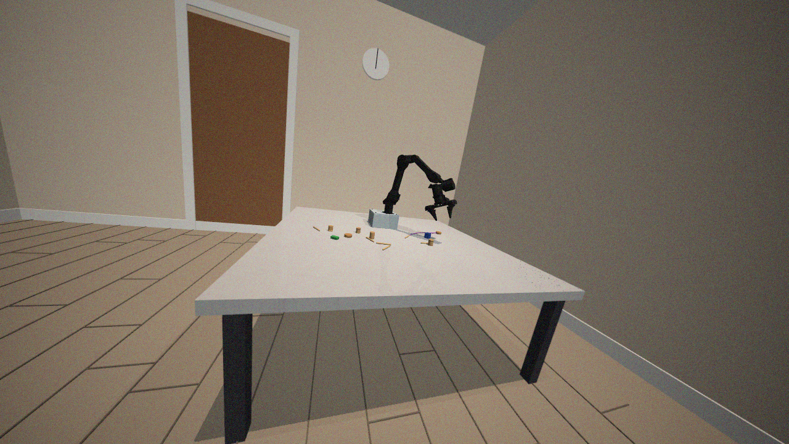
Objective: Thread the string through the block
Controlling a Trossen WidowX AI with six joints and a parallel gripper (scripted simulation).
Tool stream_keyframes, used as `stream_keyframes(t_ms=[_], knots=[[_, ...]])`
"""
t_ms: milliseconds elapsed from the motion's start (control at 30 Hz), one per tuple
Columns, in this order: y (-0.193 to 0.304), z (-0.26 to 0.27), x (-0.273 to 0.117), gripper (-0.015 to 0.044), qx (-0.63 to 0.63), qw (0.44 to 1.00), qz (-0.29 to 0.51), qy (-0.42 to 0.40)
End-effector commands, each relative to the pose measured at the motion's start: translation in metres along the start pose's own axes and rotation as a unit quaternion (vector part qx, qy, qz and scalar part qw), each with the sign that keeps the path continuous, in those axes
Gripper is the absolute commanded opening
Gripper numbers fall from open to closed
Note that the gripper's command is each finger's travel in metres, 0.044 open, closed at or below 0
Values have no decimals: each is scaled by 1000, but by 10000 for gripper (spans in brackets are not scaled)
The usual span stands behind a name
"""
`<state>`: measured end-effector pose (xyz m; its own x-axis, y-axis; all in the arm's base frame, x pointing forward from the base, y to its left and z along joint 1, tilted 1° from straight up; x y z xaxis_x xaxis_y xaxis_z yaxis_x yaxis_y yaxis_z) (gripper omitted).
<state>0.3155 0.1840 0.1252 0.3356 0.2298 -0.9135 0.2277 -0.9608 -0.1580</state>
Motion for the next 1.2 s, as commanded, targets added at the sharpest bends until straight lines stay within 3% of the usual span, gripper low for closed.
stream_keyframes(t_ms=[0,133,933,1167], knots=[[0,54,39,440,-67,988,38,-134],[0,80,52,440,-99,974,53,-197],[-1,79,50,440,-96,975,50,-193],[-1,79,50,256,-96,975,50,-193]])
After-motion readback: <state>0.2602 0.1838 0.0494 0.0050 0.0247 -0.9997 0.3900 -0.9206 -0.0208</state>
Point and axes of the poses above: the point midway between the two fingers, 35 mm back from their tips, its own x axis out along the fingers, its own z axis across the jaws, y = z × x, the point moved 5 cm from there along -x, back along the fingers, and after that the axes turned 12 degrees about x, right-handed, at the moved point
